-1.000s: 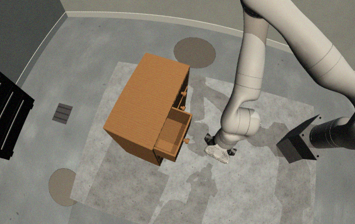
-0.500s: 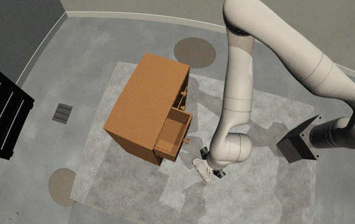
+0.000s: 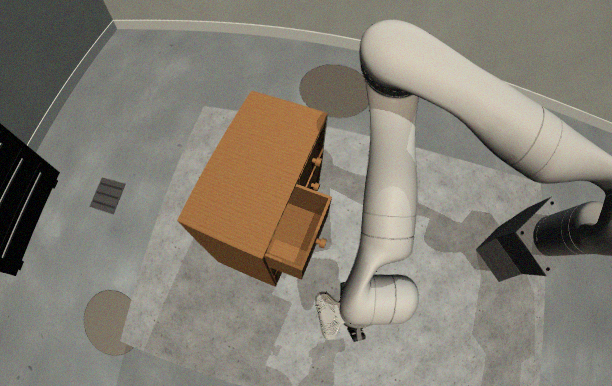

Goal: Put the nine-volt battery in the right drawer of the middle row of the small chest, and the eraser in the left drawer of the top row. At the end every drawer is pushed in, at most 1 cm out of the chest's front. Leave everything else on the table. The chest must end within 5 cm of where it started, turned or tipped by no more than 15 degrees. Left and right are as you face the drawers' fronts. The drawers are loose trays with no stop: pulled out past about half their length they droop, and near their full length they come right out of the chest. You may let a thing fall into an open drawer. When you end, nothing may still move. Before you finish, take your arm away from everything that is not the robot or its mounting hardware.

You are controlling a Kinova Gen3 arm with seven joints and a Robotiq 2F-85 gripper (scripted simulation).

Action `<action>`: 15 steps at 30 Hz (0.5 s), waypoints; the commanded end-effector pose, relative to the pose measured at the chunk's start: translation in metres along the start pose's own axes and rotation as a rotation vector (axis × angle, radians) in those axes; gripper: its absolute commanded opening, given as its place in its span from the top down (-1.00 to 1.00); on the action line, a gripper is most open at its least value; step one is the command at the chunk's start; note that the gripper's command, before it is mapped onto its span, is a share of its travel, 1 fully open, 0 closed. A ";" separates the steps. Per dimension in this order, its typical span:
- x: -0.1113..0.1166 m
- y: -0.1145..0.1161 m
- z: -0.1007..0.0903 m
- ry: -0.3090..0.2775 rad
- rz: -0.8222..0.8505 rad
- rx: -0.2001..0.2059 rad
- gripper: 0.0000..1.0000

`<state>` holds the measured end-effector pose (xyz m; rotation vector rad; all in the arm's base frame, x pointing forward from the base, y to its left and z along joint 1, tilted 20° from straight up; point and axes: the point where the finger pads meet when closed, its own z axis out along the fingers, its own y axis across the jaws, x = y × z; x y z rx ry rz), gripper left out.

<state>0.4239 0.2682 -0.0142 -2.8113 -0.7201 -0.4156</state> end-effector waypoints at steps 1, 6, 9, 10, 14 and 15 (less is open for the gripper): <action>0.009 -0.019 0.002 0.001 0.040 0.004 0.63; 0.019 -0.032 0.002 0.001 0.130 0.004 0.63; 0.028 -0.044 0.002 0.001 0.214 0.004 0.63; 0.031 -0.048 0.002 0.001 0.240 0.004 0.63; 0.041 -0.062 0.002 0.001 0.335 0.004 0.63; 0.043 -0.065 0.002 0.001 0.356 0.004 0.63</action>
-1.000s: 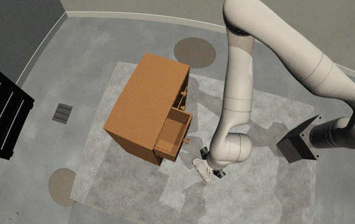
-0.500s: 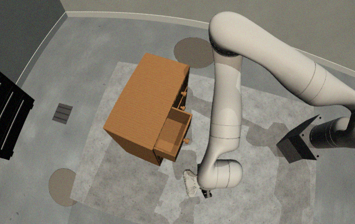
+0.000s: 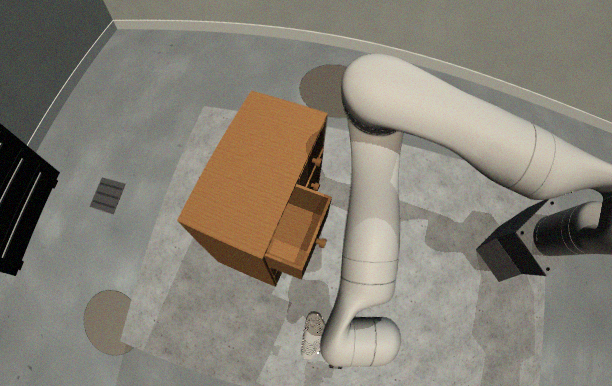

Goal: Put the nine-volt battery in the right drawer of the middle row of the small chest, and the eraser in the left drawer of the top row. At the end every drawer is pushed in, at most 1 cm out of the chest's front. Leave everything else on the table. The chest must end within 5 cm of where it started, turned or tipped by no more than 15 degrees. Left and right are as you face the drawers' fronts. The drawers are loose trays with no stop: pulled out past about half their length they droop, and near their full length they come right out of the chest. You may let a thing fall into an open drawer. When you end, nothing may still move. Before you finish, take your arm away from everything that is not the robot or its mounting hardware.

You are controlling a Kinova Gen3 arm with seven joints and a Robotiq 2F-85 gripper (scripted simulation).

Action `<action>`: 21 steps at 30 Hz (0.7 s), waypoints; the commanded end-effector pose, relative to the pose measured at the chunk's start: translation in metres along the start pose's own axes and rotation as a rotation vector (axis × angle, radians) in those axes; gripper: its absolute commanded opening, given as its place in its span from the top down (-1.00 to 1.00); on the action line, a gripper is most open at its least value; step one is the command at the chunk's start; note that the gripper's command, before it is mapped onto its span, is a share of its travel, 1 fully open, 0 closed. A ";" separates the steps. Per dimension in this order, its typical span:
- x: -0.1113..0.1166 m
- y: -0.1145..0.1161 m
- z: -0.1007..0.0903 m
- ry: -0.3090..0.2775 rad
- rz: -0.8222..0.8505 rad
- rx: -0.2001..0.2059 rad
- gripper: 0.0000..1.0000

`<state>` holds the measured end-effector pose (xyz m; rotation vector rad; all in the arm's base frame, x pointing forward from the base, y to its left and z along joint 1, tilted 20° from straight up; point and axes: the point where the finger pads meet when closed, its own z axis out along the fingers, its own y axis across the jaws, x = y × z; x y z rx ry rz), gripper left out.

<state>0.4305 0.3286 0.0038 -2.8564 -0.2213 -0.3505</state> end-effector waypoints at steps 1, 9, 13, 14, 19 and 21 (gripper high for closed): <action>0.001 -0.018 0.001 0.001 0.030 0.004 0.63; 0.006 -0.036 0.001 0.001 0.130 0.004 0.63; 0.009 -0.044 0.001 0.001 0.175 0.004 0.63; 0.009 -0.045 0.001 0.001 0.184 0.004 0.63; 0.011 -0.050 0.001 0.000 0.215 0.005 0.63; 0.011 -0.052 0.001 0.000 0.222 0.005 0.63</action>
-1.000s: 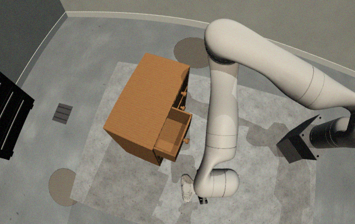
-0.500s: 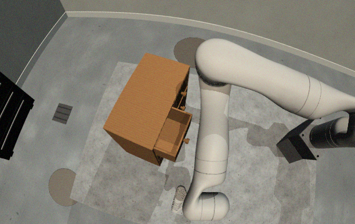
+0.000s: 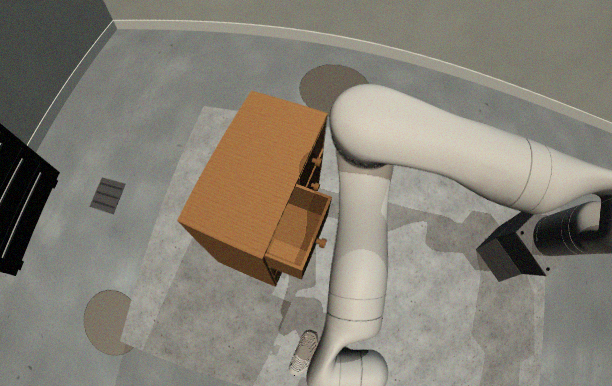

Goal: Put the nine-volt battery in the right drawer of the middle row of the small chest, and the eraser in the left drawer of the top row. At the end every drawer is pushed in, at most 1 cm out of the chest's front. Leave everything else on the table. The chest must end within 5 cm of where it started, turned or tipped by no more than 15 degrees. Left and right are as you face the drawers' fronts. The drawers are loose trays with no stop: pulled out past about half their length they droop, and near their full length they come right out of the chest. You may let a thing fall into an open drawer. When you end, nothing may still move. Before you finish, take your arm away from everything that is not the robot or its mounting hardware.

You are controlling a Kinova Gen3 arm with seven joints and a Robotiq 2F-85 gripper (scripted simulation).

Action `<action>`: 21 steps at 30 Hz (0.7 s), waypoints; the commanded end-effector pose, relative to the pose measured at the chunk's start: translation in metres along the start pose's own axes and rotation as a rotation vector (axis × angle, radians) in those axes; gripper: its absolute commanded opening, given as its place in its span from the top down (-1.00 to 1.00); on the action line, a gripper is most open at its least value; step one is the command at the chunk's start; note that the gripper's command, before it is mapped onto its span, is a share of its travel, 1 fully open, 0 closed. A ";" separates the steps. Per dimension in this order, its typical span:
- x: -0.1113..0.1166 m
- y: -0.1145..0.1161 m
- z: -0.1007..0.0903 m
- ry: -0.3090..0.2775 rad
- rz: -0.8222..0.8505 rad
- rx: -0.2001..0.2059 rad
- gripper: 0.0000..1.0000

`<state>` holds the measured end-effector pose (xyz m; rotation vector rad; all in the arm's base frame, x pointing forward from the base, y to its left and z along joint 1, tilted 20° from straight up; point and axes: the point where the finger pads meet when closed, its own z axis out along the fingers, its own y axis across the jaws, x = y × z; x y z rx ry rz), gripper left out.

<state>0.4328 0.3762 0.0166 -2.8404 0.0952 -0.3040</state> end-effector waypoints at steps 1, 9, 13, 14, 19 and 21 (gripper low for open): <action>-0.001 -0.003 0.000 0.000 0.000 0.002 0.63; -0.001 -0.005 0.000 0.000 0.008 0.002 0.63; -0.001 -0.005 -0.001 0.000 0.008 0.002 0.63; -0.001 -0.005 -0.001 0.000 0.008 0.002 0.63; -0.001 -0.005 -0.002 0.001 0.008 0.002 0.63; -0.001 -0.005 -0.003 0.001 0.008 0.001 0.63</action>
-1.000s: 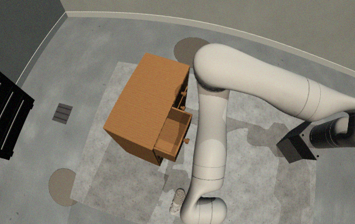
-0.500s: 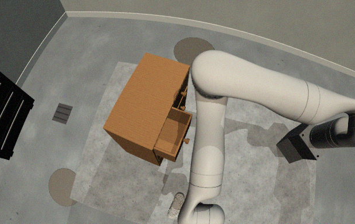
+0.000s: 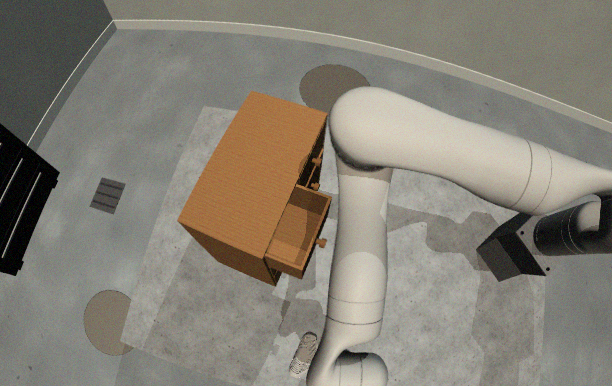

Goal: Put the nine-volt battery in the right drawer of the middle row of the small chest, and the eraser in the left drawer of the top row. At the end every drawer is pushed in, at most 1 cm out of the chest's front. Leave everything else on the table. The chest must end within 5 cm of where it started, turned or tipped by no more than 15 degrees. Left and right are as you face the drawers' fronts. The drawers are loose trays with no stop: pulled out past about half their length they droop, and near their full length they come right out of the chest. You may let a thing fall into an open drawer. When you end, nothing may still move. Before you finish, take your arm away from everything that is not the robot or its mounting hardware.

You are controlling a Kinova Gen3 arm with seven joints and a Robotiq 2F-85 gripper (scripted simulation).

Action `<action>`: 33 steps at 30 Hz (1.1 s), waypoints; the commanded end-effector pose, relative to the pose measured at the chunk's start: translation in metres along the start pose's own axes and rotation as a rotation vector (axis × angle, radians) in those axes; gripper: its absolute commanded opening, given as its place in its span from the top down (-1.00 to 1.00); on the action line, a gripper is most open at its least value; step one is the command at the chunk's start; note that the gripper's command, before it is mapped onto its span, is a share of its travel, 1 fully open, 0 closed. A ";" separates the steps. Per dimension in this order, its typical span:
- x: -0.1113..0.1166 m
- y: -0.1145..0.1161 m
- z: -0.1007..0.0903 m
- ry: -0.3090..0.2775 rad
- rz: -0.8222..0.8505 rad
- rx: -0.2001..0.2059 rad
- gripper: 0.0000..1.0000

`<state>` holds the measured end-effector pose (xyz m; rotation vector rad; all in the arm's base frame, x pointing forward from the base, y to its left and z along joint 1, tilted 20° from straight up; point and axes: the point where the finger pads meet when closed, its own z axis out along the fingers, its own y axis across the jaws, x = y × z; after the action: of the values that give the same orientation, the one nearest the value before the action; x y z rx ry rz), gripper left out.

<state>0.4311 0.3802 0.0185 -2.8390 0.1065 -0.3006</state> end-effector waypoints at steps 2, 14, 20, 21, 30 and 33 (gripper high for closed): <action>0.001 -0.001 -0.004 0.003 0.000 0.001 0.63; 0.001 -0.001 -0.025 0.004 0.000 0.001 0.63; 0.001 -0.001 -0.041 0.004 0.000 0.001 0.63; 0.001 -0.001 -0.044 0.004 0.000 0.001 0.63; 0.001 -0.001 -0.082 0.004 0.000 0.001 0.63; 0.001 -0.001 -0.086 0.004 0.000 0.001 0.63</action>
<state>0.4101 0.3606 0.0916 -2.8404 0.1019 -0.2896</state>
